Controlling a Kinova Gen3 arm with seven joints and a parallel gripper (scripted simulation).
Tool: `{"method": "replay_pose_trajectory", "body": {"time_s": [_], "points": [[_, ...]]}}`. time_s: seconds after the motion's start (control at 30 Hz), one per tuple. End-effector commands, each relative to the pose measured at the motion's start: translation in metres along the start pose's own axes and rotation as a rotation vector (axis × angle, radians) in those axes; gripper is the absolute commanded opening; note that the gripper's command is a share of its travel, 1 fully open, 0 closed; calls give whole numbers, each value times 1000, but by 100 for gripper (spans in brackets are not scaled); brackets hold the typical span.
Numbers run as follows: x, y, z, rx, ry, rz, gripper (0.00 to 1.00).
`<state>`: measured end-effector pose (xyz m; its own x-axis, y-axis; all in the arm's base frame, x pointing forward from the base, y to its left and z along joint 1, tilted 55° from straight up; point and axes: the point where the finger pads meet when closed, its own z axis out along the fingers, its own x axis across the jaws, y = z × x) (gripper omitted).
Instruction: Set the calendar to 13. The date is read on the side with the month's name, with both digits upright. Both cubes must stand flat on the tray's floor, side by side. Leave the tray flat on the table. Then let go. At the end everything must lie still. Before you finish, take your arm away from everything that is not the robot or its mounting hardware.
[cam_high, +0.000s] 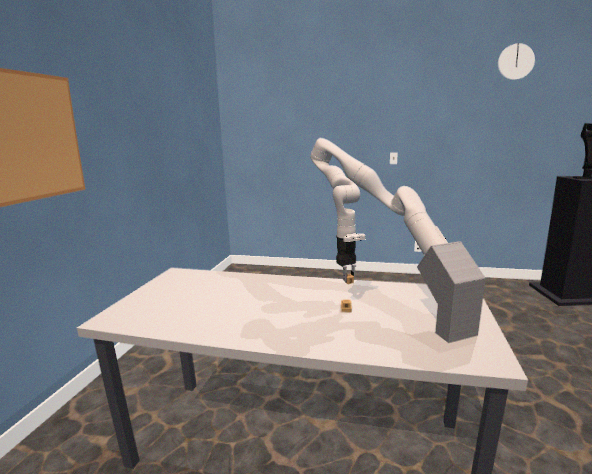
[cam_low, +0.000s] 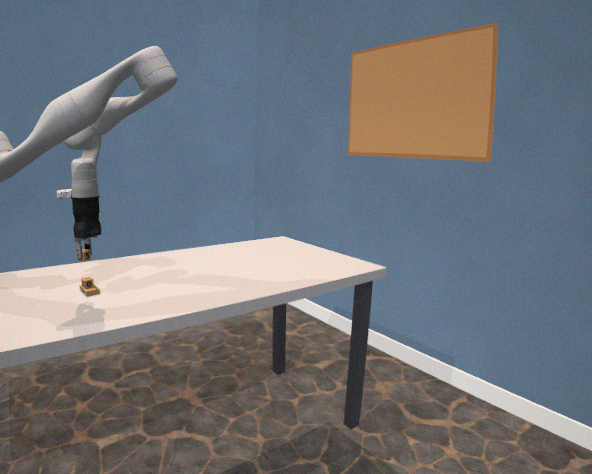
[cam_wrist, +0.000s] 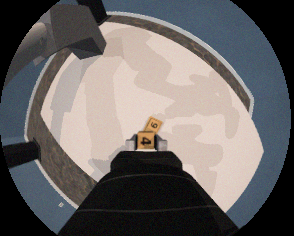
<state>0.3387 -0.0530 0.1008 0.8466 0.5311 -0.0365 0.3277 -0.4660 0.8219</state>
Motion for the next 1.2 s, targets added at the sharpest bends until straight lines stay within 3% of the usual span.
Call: {"method": "replay_pose_trajectory", "body": {"time_s": [0.0, 0.37, 1.17], "points": [[4, 0, -1, 3, 14, 74, 57], [8, 4, -1, 4, 14, 273, 57], [11, 8, -1, 5, 15, 427, 57]]}}
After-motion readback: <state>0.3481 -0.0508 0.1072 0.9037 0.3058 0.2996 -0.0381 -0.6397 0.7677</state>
